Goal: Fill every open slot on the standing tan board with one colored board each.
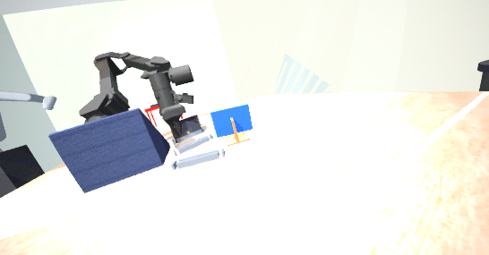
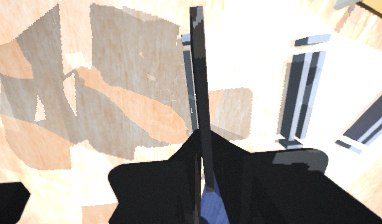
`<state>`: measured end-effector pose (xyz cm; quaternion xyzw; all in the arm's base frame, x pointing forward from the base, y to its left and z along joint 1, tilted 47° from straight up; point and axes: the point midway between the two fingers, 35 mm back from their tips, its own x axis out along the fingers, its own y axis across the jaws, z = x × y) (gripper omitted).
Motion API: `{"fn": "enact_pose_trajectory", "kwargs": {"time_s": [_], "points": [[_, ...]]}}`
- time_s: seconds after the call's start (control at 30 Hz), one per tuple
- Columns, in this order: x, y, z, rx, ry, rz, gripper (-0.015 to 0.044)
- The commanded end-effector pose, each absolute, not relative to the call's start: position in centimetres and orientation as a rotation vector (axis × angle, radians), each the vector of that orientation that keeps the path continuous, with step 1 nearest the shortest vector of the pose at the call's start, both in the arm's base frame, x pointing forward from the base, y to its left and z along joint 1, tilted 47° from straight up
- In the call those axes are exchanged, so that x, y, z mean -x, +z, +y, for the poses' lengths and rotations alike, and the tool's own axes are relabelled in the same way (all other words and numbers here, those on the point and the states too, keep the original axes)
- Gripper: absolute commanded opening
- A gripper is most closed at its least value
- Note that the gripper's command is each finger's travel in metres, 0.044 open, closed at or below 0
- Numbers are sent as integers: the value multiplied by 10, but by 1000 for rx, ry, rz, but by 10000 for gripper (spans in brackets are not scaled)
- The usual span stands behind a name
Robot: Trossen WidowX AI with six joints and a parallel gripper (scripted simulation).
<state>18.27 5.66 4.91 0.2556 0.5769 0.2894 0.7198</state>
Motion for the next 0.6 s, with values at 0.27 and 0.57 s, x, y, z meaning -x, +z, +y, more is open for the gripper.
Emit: {"fn": "enact_pose_trajectory", "kwargs": {"time_s": [0.27, 0.57], "points": [[-180, 62, 43, -566, 639, 1273, 0], [-177, 75, 29, -566, 638, 1274, 0]]}}
